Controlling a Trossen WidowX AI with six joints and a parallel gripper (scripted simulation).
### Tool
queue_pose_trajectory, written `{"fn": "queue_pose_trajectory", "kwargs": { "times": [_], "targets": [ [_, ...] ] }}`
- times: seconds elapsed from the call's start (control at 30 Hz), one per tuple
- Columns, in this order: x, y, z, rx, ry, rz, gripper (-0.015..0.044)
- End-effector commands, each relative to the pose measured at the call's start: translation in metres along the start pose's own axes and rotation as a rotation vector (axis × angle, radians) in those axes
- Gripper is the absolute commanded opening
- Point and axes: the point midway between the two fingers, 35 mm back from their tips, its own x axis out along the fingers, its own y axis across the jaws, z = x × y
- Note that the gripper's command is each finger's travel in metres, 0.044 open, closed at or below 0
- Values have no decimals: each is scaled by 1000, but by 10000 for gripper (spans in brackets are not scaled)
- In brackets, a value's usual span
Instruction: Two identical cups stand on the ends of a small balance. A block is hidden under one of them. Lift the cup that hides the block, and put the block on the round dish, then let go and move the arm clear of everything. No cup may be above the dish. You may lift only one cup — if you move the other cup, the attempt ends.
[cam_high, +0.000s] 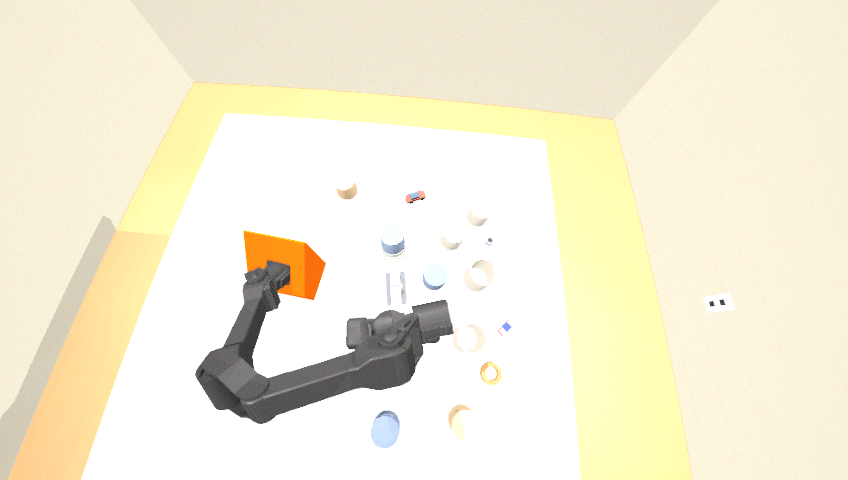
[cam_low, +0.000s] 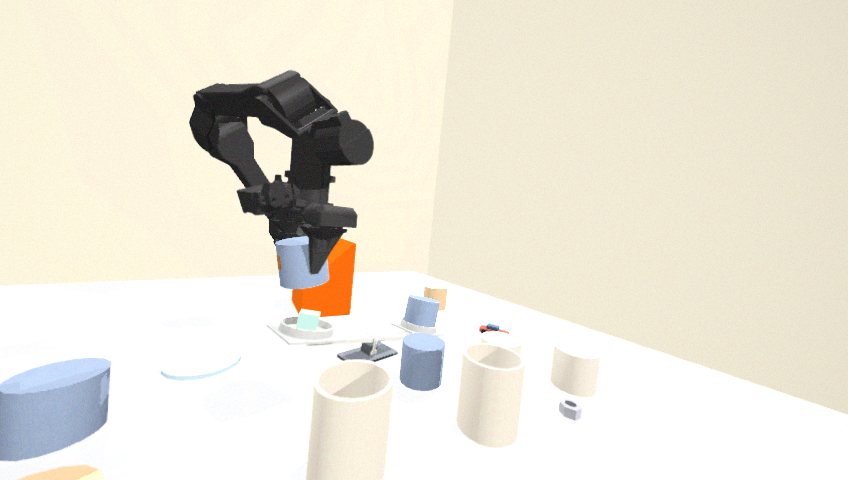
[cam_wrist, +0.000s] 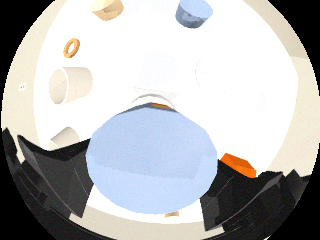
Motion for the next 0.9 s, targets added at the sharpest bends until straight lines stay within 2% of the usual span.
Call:
{"fn": "queue_pose_trajectory", "kwargs": {
  "times": [0.0, 0.87],
  "targets": [
    [0, 0, 0, -1, 0, 1, 0],
    [5, -7, 11, -1, 12, 0, 0]
  ]
}}
